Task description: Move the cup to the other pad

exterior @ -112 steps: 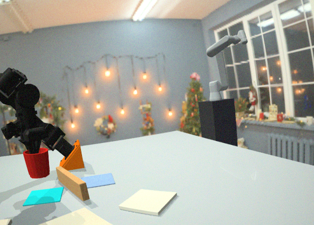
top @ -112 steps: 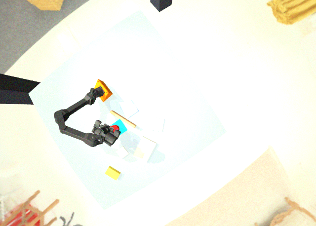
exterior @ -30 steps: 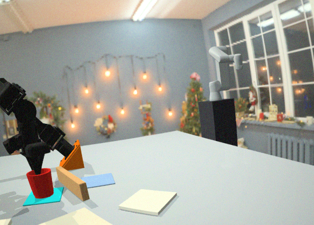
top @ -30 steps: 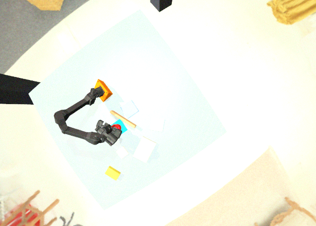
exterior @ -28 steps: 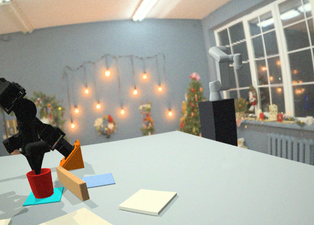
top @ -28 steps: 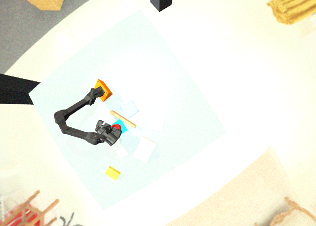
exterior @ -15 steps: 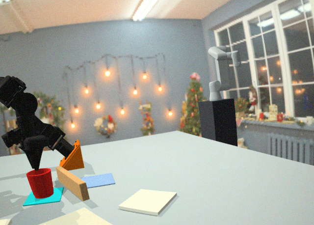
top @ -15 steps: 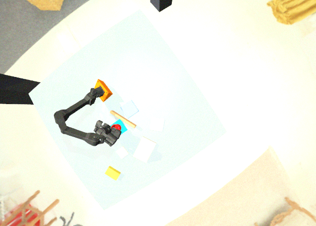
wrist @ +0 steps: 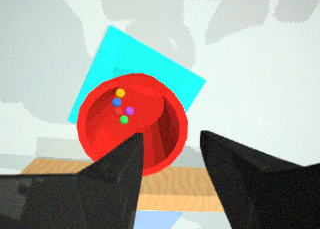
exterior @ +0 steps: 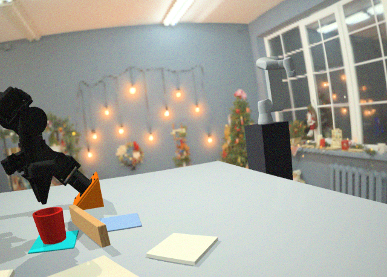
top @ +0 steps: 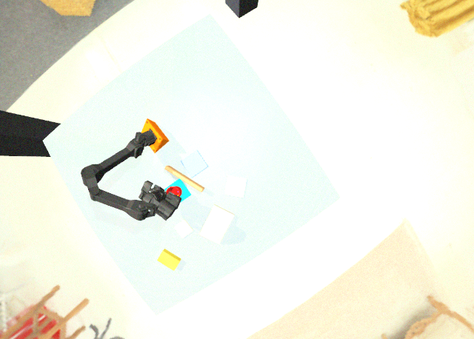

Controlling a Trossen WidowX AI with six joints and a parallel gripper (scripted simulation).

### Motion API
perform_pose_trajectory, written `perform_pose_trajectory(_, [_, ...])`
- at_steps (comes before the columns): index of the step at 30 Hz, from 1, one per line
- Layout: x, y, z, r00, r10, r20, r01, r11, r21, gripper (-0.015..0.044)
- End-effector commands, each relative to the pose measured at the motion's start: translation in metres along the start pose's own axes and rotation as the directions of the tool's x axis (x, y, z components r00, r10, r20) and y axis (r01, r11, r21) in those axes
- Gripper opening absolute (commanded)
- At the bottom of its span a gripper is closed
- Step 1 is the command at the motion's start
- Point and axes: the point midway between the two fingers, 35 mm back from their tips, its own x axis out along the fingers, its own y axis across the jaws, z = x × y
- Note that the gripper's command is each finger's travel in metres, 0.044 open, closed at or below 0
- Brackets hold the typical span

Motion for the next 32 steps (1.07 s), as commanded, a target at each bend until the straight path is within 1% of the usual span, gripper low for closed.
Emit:
perform_pose_trajectory(1, [0.001,0.000,0.000,1.000,0.000,0.000,0.000,1.000,0.000,0.0233])
perform_pose_trajectory(9, [-0.005,0.001,0.000,1.000,0.000,0.000,0.000,1.000,-0.006,0.0440])
perform_pose_trajectory(26, [-0.056,0.003,0.002,1.000,-0.001,0.004,0.001,0.998,-0.058,0.0440])
perform_pose_trajectory(30, [-0.063,0.004,0.003,1.000,-0.001,0.005,0.001,0.998,-0.065,0.0440])
perform_pose_trajectory(32, [-0.060,0.003,0.003,1.000,0.007,0.008,-0.007,0.998,-0.061,0.0440])
